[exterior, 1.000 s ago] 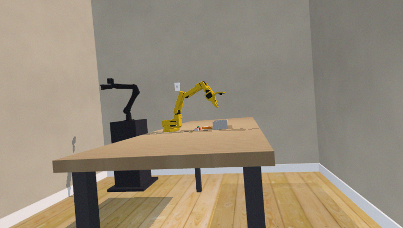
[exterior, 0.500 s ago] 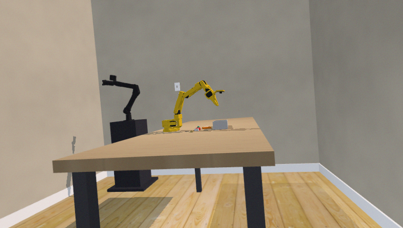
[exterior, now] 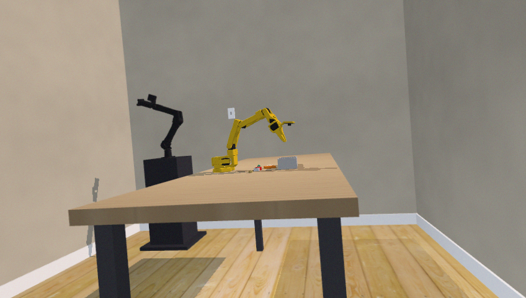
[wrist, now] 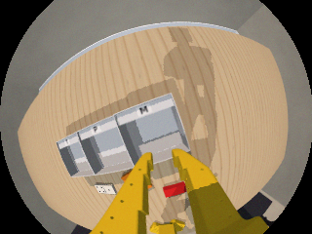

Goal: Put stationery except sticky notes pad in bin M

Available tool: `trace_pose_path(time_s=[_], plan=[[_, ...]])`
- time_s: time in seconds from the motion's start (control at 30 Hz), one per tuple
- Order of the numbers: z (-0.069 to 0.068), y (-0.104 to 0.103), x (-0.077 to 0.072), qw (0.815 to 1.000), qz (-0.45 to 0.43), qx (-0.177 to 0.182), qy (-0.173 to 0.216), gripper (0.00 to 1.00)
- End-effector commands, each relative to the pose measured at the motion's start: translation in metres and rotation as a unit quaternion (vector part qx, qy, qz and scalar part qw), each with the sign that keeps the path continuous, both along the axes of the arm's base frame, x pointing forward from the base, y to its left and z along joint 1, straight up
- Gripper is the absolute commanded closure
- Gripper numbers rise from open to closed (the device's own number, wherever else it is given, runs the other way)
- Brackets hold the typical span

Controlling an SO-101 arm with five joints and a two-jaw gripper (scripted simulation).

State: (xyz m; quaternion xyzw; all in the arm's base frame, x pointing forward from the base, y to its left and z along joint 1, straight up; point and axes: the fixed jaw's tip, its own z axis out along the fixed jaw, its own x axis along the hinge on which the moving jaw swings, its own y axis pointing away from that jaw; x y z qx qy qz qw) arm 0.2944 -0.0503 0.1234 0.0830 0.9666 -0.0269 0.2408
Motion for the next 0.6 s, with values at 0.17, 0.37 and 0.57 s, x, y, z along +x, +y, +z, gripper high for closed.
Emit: trace_pose_path(time_s=[0.17,0.37,0.57], plan=[[-0.011,0.002,0.003,0.999,0.007,-0.008,-0.035,0.93],[-0.022,0.002,0.002,0.999,0.007,-0.008,-0.035,0.93],[-0.022,0.002,0.001,0.999,0.007,-0.008,-0.035,0.93]])
